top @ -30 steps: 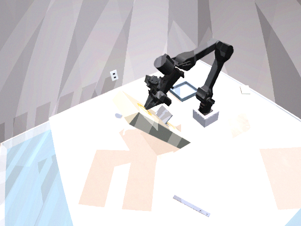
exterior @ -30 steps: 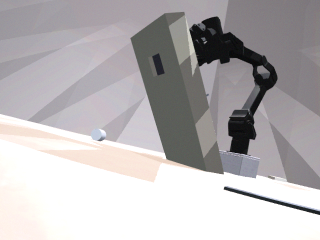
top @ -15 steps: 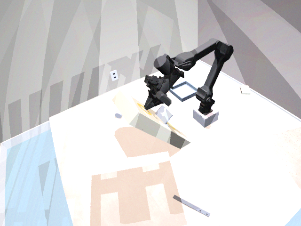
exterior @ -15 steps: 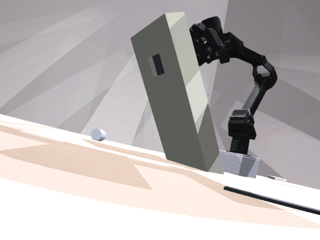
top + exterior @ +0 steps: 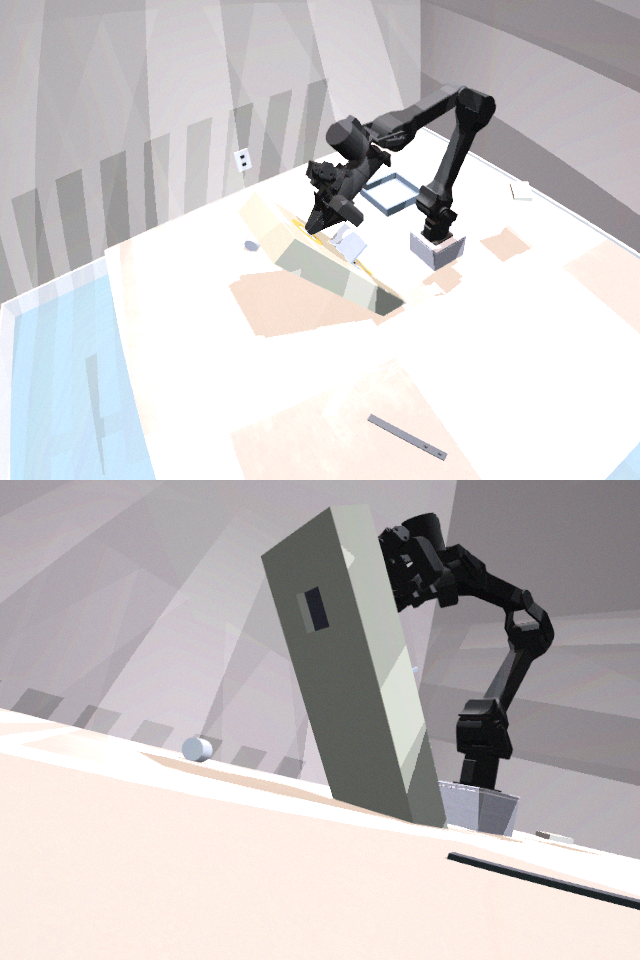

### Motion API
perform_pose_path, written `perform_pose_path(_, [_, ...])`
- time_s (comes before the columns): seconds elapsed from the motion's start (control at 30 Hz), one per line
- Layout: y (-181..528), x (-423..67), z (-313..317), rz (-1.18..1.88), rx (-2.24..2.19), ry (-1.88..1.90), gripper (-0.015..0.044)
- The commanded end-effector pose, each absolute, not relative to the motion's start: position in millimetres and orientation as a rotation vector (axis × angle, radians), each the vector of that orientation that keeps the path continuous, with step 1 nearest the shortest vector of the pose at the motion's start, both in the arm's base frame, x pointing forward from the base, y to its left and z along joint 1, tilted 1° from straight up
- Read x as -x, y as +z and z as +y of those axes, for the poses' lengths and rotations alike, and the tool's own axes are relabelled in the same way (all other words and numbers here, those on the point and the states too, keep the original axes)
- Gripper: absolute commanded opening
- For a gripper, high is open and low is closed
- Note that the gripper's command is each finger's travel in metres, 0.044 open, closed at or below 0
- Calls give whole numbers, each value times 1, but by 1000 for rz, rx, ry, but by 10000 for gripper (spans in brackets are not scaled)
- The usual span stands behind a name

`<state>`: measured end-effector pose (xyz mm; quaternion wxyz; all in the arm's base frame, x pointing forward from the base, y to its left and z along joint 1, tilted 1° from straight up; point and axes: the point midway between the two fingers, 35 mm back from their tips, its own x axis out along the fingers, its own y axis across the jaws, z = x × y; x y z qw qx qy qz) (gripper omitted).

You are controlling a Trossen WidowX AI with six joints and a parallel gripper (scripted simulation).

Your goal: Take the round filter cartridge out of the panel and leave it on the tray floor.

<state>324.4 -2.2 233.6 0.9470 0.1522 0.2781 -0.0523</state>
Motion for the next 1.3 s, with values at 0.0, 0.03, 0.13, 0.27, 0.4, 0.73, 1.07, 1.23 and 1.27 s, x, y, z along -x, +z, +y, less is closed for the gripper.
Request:
perform_pose_path(0.0, [233, -325, -2, 565, -306, -103, 93])
perform_pose_path(0.03, [233, -325, -2, 565, -306, -103, 93])
perform_pose_path(0.13, [233, -326, -2, 565, -306, -103, 93])
perform_pose_path(0.27, [232, -327, -2, 565, -306, -103, 93])
perform_pose_path(0.4, [231, -328, -2, 565, -306, -103, 93])
perform_pose_path(0.73, [228, -334, -2, 565, -306, -103, 93])
perform_pose_path(1.07, [226, -337, -2, 564, -306, -103, 93])
perform_pose_path(1.23, [225, -338, -2, 564, -306, -103, 93])
perform_pose_path(1.27, [225, -338, -2, 564, -306, -103, 93])
